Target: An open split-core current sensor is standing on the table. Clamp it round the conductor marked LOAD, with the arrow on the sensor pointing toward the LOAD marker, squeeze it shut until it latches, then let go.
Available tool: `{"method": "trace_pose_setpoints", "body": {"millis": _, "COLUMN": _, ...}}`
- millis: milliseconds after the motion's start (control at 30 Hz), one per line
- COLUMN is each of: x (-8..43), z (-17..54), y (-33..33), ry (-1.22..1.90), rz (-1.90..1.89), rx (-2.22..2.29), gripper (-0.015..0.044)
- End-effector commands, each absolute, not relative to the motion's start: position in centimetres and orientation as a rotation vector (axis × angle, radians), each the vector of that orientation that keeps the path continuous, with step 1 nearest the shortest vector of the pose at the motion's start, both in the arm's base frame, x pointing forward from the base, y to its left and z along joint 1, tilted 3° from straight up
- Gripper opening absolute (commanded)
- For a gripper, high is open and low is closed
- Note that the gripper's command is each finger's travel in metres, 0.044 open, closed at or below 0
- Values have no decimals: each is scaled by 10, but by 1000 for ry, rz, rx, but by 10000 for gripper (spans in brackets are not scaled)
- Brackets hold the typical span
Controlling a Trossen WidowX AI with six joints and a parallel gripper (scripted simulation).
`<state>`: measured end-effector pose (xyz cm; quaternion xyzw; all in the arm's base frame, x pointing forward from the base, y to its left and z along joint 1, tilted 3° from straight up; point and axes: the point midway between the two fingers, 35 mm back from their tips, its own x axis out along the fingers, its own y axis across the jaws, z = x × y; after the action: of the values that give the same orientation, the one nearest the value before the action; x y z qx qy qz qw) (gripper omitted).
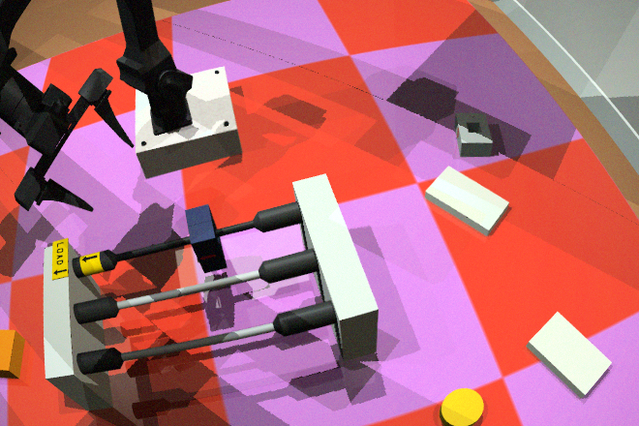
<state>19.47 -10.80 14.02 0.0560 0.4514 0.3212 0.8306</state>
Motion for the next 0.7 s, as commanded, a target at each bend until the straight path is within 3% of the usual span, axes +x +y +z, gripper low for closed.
{"method": "trace_pose_setpoints", "body": {"millis": 0, "x": 180, "z": 146, "y": -128, "ry": 537, "rz": 763, "rx": -328, "gripper": 440}}
{"method": "trace_pose_setpoints", "body": {"millis": 667, "x": 182, "z": 145, "y": -125, "ry": 615, "rz": 764, "rx": -250, "gripper": 440}}
